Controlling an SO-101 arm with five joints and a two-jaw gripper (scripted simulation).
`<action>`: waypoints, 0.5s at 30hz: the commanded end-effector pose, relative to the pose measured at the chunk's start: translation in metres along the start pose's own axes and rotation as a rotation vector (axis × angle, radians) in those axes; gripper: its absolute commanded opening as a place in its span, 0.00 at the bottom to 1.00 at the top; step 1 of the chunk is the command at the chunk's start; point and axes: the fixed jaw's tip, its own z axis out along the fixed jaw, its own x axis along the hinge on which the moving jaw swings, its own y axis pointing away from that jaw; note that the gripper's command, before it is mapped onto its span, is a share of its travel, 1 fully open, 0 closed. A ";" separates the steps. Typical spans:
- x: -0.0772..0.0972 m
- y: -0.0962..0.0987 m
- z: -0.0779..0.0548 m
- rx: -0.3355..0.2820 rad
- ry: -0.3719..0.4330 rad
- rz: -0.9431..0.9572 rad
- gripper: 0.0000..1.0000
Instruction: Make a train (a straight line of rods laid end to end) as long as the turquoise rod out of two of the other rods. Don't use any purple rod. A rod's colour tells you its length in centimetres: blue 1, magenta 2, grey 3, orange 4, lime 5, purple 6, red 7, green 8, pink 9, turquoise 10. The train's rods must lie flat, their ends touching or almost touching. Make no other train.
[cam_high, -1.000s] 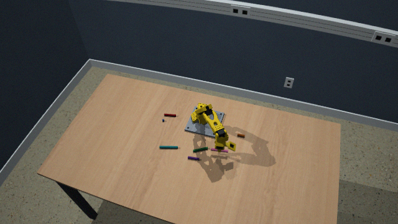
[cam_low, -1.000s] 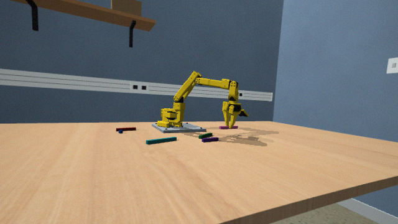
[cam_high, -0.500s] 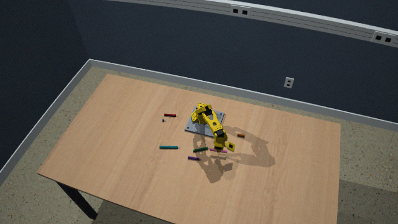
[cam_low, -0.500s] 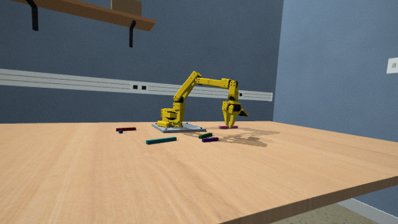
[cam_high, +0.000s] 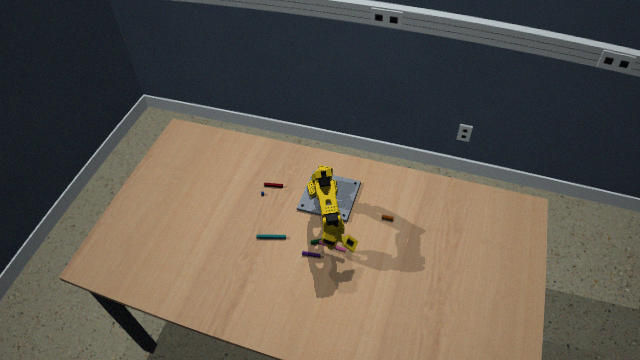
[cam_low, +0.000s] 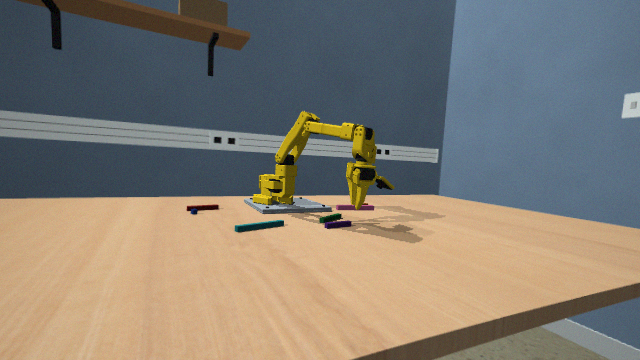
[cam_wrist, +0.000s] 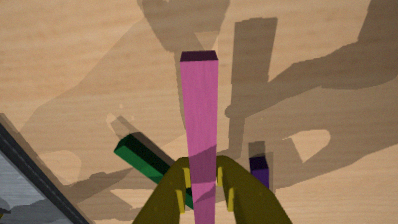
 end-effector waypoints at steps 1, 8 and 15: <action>0.020 -0.009 -0.002 0.007 -0.011 0.051 0.00; 0.083 -0.024 0.000 0.001 -0.024 0.246 0.00; 0.142 -0.020 0.002 -0.003 -0.036 0.430 0.00</action>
